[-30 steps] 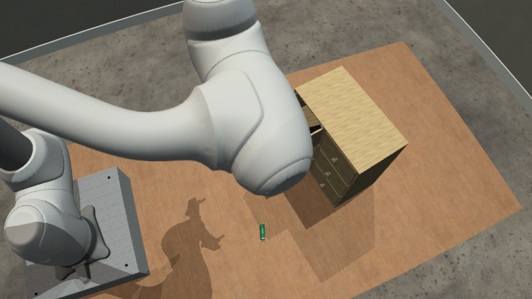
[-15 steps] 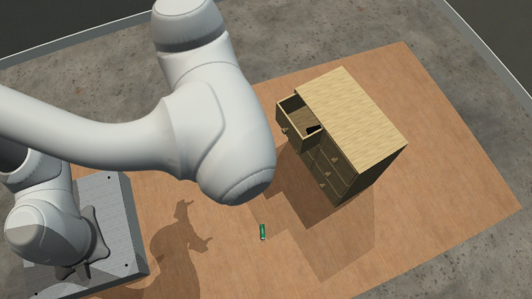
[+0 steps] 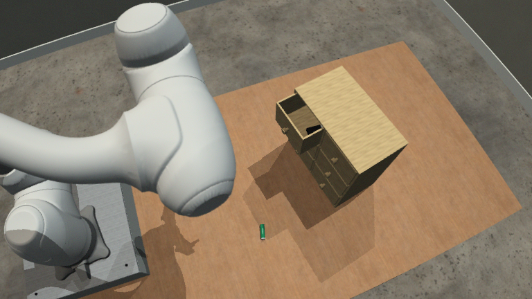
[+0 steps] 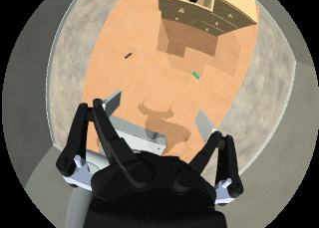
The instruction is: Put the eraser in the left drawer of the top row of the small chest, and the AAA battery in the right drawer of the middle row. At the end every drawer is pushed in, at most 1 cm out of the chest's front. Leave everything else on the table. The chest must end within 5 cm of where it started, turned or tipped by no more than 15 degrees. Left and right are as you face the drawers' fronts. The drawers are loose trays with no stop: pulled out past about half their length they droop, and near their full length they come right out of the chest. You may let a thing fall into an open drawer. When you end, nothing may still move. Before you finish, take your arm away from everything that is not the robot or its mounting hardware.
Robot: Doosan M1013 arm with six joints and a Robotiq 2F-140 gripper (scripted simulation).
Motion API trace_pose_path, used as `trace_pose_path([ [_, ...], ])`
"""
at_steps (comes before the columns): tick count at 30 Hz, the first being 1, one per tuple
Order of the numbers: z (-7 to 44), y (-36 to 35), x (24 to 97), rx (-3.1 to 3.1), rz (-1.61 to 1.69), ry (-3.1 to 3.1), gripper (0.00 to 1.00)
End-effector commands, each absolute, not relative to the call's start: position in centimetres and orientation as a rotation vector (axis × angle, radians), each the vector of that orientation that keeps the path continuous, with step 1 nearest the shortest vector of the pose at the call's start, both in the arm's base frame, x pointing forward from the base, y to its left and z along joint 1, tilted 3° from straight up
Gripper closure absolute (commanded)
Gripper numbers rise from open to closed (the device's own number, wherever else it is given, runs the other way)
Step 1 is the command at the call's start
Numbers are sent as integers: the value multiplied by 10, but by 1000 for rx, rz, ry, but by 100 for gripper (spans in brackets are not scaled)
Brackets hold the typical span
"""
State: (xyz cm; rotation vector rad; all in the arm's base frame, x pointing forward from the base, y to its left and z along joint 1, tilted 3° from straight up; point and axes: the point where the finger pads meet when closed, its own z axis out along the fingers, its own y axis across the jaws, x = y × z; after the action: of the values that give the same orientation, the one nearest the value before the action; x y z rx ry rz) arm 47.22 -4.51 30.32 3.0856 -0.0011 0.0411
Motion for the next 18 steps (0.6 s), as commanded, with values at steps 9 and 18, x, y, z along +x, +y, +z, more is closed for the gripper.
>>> trace_pose_path([
  [9,297,-45,479,3082,162,2,0],
  [18,288,-46,488,3068,333,7,0],
])
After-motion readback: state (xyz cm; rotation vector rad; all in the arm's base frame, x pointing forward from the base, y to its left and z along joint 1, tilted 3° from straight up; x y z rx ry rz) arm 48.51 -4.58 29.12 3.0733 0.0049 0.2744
